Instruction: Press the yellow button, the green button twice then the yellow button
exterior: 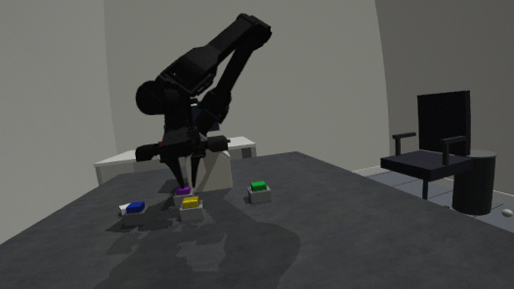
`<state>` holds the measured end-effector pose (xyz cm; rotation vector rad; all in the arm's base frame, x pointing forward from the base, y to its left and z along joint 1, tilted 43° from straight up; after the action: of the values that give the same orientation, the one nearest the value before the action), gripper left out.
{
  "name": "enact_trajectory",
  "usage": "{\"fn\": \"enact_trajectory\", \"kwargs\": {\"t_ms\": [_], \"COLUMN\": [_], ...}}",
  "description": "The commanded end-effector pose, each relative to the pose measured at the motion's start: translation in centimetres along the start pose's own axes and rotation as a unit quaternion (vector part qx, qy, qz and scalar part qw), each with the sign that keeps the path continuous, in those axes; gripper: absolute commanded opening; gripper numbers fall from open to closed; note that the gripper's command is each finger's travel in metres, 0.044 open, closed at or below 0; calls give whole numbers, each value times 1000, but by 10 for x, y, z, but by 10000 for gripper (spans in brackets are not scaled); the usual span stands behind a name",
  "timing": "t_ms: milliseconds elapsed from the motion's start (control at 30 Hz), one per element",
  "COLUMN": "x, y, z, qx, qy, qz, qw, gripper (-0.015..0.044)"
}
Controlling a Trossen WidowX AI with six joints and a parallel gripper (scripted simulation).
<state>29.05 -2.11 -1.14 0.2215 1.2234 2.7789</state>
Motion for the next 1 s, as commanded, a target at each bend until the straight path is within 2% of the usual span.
{"fn": "enact_trajectory", "kwargs": {"t_ms": [0,267,967], "x": [0,-1,0], "y": [0,-1,-33], "z": [0,0,0], "qx": [-2,-2,-3], "qy": [-2,-2,-2], "qz": [-2,-2,-2], "qw": [1000,1000,1000], "gripper": [20,20,20]}}
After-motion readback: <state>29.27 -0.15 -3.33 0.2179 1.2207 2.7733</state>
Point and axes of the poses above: the point midway between the two fingers, 35 mm back from their tips, its own y axis back along the fingers, its own z axis across the jaws, x = y × z, the point moved 7 cm from there along y, back along the fingers, and after that the axes turned 9 degrees about -y, right-handed, at the moved point
